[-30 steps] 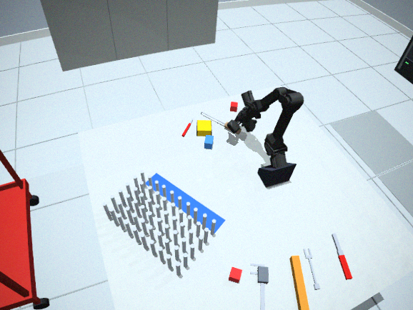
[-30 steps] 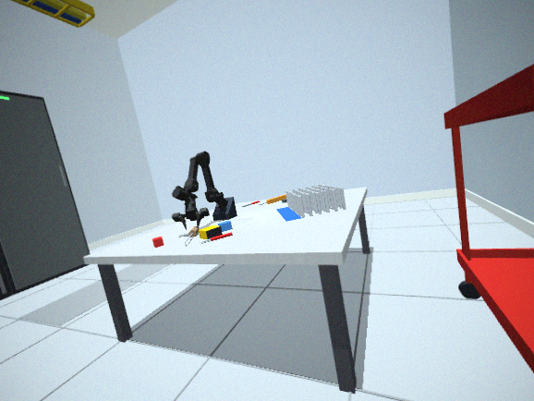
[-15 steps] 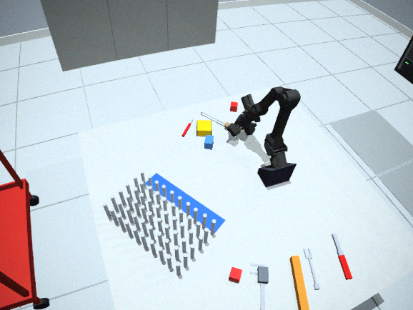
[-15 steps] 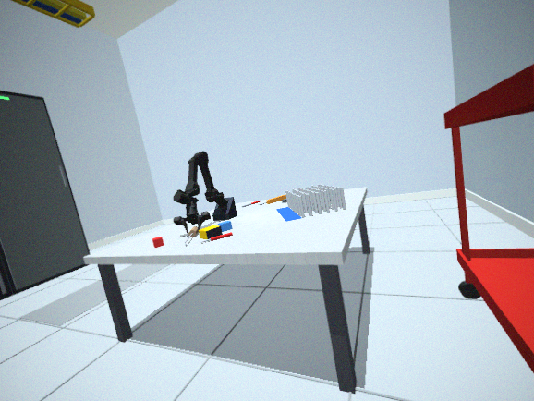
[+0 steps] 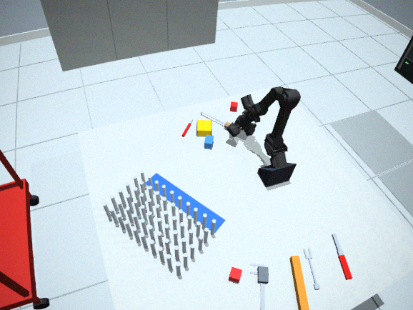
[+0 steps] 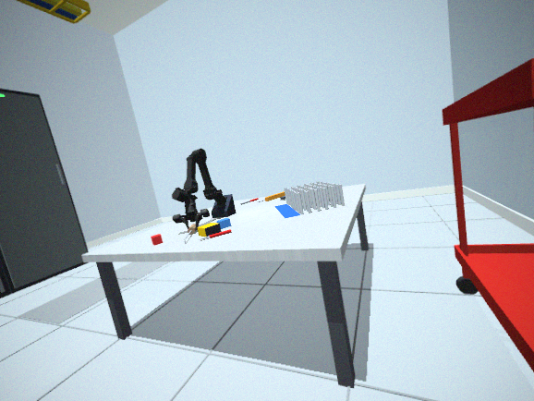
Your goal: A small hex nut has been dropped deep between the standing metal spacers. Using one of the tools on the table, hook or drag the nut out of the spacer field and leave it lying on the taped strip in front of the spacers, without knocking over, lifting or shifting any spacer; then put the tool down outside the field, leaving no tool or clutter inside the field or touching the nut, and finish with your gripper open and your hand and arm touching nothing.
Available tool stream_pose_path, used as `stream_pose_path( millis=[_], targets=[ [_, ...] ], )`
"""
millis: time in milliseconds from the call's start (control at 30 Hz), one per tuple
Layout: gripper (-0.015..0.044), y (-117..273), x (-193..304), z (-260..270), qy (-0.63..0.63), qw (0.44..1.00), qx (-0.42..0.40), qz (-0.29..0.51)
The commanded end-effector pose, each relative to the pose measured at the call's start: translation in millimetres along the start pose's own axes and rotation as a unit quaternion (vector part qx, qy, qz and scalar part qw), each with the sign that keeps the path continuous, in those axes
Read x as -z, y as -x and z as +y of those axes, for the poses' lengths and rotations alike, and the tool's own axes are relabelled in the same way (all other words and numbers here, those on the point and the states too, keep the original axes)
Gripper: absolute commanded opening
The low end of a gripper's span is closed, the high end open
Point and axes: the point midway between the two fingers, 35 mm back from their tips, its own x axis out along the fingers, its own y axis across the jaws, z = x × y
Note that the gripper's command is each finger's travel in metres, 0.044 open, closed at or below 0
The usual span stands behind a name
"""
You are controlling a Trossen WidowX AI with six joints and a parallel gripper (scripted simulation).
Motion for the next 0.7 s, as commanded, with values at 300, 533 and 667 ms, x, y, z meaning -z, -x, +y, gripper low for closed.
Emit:
stream_pose_path(
  millis=[300,533,667],
  targets=[
    [0.0,46.0,56.2,0.1,0.0,1.0,-0.002,0.002],
    [0.0,85.1,79.6,0.0,-0.001,1.0,-0.002,0.002],
    [0.0,110.6,88.7,0.6,-0.002,1.0,-0.002,0.003]
  ],
)
